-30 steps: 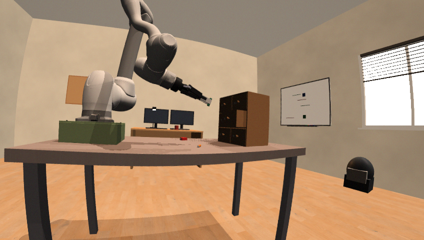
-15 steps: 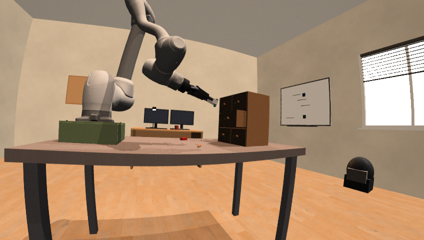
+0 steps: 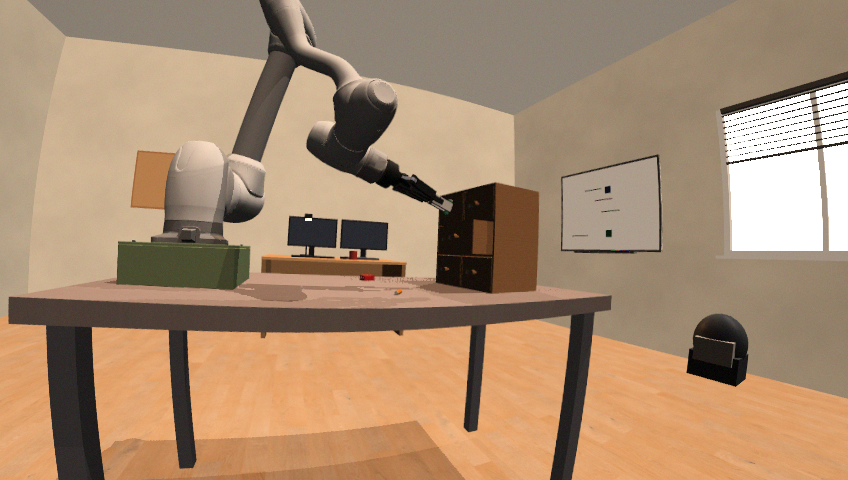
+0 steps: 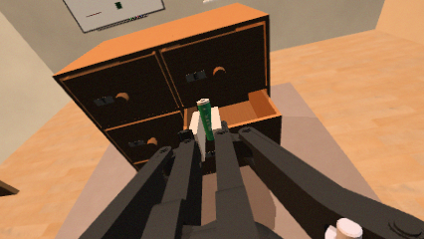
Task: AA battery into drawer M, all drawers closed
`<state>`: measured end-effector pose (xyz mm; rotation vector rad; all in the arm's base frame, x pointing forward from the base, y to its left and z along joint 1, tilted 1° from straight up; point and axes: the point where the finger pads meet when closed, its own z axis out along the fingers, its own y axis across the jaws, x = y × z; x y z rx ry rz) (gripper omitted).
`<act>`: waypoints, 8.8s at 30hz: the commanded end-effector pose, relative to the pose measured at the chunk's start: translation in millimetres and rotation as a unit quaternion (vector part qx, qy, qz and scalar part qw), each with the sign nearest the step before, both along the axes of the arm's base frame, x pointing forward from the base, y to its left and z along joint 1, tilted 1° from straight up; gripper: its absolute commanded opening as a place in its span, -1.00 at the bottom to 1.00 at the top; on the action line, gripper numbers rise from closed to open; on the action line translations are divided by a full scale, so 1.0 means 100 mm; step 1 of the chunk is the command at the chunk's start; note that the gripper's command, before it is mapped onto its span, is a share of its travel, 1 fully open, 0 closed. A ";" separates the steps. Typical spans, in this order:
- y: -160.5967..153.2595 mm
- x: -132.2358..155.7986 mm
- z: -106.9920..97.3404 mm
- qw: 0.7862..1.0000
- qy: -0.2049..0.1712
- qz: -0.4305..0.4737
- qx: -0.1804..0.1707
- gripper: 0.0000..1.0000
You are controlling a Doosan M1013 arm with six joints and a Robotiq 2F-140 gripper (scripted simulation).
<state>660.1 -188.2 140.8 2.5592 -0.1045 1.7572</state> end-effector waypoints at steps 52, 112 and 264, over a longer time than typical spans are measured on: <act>-0.04 0.62 -0.01 1.000 0.000 0.001 -0.001 -0.89; -0.03 0.44 -0.03 1.000 0.000 0.001 -0.001 1.00; 0.09 -1.13 0.49 0.820 0.571 0.005 0.042 1.00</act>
